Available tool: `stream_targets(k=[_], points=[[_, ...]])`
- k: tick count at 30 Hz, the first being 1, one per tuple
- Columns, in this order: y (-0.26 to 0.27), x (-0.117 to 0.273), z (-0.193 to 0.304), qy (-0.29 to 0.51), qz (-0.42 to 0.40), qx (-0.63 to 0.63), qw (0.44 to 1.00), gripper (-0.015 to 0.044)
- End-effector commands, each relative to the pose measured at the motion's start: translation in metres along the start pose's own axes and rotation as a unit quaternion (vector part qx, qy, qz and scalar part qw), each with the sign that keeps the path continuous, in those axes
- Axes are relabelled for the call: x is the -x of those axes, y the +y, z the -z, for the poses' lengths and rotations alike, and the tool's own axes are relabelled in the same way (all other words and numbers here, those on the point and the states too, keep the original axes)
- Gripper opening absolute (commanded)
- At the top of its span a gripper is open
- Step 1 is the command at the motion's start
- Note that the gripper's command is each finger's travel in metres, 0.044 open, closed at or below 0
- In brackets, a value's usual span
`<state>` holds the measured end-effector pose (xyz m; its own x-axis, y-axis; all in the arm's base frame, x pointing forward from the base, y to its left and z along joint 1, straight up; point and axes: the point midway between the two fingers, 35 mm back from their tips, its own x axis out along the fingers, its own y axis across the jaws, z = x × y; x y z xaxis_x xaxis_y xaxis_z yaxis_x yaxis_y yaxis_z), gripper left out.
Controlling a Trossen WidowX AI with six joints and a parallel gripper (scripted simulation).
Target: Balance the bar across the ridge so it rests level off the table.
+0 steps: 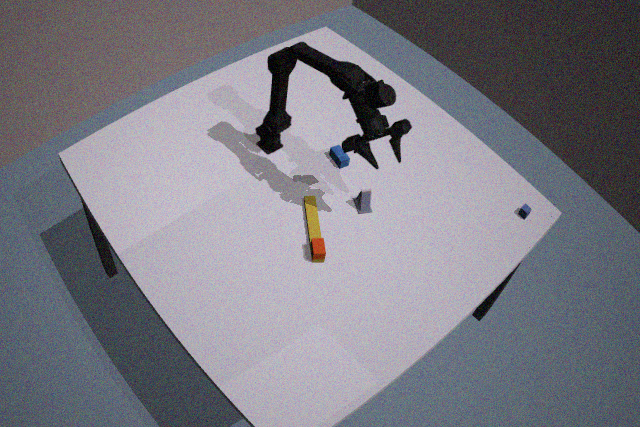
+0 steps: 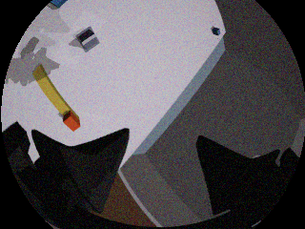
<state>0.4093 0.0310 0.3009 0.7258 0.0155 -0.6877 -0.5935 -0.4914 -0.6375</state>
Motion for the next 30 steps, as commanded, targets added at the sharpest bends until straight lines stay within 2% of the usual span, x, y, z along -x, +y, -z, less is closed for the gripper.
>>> stream_targets(k=[1, 16, 30], points=[[0.019, -0.012, 0.005, -0.011, -0.037, 0.022, 0.999, 0.0315], [0.13, -0.049, 0.036, -0.108, -0.219, 0.133, 0.961, 0.0315], [0.206, -0.051, 0.045, -0.247, -0.289, 0.206, 0.902, 0.0315]])
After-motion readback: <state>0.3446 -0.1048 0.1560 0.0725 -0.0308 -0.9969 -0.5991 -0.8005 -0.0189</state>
